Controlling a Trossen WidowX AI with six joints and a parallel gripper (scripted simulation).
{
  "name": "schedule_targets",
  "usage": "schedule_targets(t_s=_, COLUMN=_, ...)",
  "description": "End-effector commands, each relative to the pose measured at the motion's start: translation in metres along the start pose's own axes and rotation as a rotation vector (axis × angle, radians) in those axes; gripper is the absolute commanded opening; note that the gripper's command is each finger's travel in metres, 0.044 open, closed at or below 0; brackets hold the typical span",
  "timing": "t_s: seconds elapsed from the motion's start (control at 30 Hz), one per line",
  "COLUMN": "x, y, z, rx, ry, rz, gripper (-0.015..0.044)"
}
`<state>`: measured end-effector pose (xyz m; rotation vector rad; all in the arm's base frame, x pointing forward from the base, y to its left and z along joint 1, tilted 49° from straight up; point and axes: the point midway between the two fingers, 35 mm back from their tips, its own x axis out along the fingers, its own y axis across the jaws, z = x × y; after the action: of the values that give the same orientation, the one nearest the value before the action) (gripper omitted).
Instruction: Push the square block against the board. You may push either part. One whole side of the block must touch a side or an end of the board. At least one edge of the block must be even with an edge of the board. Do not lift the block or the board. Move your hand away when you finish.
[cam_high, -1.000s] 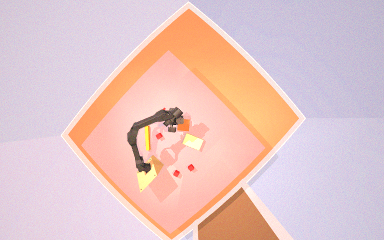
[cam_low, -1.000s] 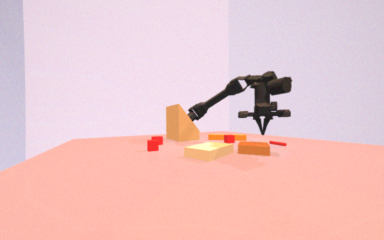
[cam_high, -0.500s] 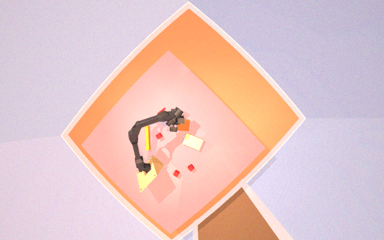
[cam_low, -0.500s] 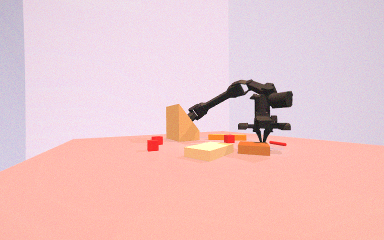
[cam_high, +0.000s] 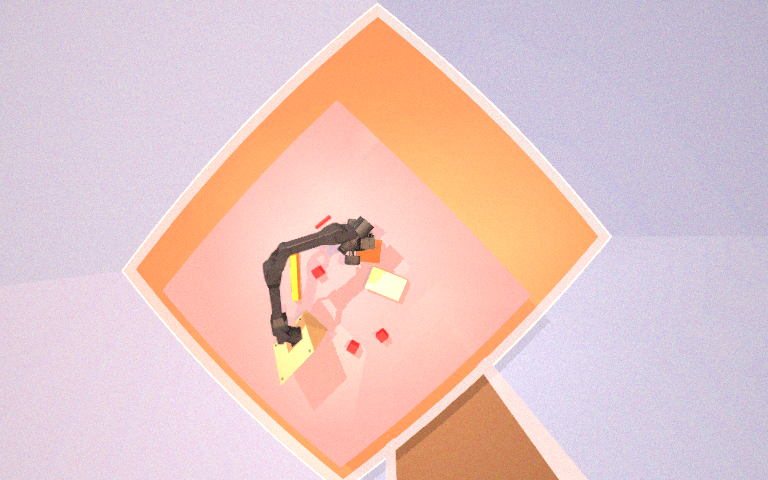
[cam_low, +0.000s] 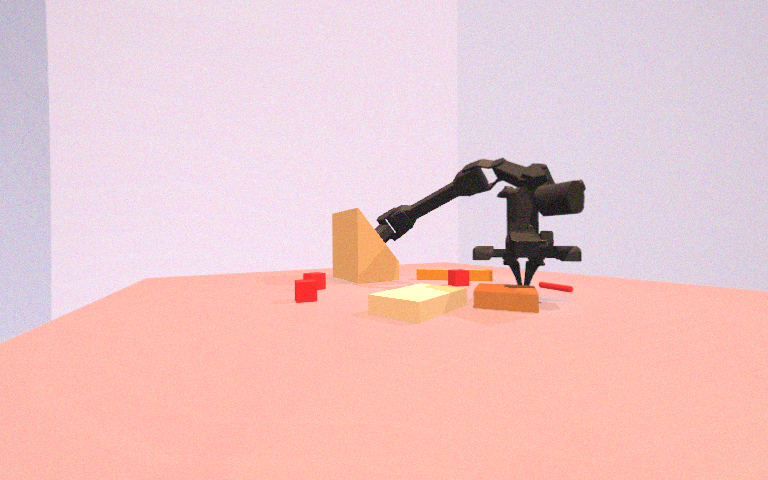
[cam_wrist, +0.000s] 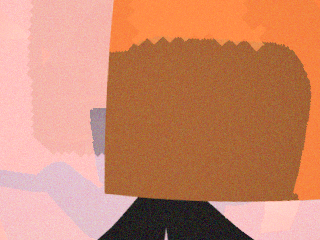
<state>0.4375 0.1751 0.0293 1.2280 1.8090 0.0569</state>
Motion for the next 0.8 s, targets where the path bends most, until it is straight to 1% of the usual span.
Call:
schedule_targets(t_s=0.0, x=0.000, y=-0.003, z=0.008, rx=0.002, ry=-0.002, rz=-0.001, gripper=0.0000)
schedule_targets(t_s=0.77, x=-0.001, y=-0.019, z=0.042, rx=0.002, ry=-0.003, rz=-0.001, gripper=0.0000)
